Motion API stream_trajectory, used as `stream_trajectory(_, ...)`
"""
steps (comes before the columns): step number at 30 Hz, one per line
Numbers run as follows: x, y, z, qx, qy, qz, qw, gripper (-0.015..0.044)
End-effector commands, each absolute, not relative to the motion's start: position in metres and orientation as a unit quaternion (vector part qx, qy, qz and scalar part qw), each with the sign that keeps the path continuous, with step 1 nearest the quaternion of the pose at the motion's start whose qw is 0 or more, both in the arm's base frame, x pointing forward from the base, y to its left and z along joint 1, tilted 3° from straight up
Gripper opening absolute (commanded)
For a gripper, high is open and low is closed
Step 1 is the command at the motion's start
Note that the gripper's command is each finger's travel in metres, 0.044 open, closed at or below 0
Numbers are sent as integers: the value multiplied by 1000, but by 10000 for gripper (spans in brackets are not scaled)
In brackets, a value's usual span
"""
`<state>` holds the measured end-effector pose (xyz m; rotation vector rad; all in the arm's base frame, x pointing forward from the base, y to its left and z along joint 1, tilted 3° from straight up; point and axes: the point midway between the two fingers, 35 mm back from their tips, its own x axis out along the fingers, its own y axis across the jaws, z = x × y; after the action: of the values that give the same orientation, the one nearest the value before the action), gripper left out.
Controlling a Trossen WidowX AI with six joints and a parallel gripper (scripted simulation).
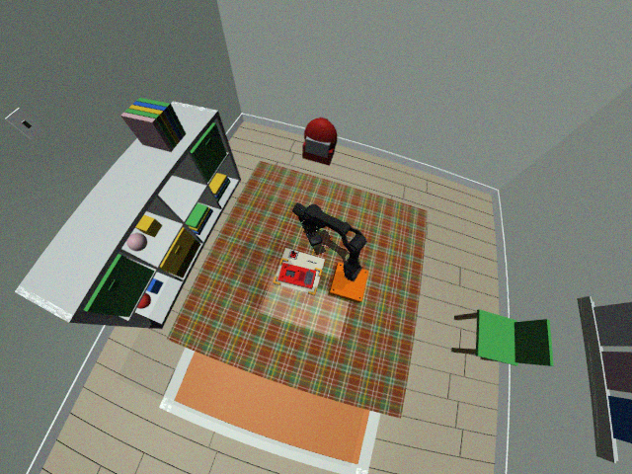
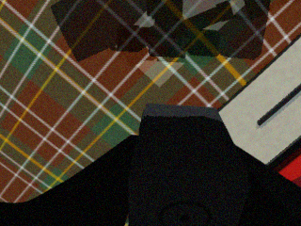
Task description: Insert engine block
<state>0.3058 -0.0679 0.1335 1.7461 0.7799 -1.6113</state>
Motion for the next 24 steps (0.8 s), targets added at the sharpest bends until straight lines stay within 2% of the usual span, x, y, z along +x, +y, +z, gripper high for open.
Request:
stream_trajectory(1,304,-68,143,663,292,-613,315,0)
stream_trajectory(9,306,-67,119,663,292,-613,315,0)
stream_trajectory(24,302,-71,119,711,320,-557,285,0)
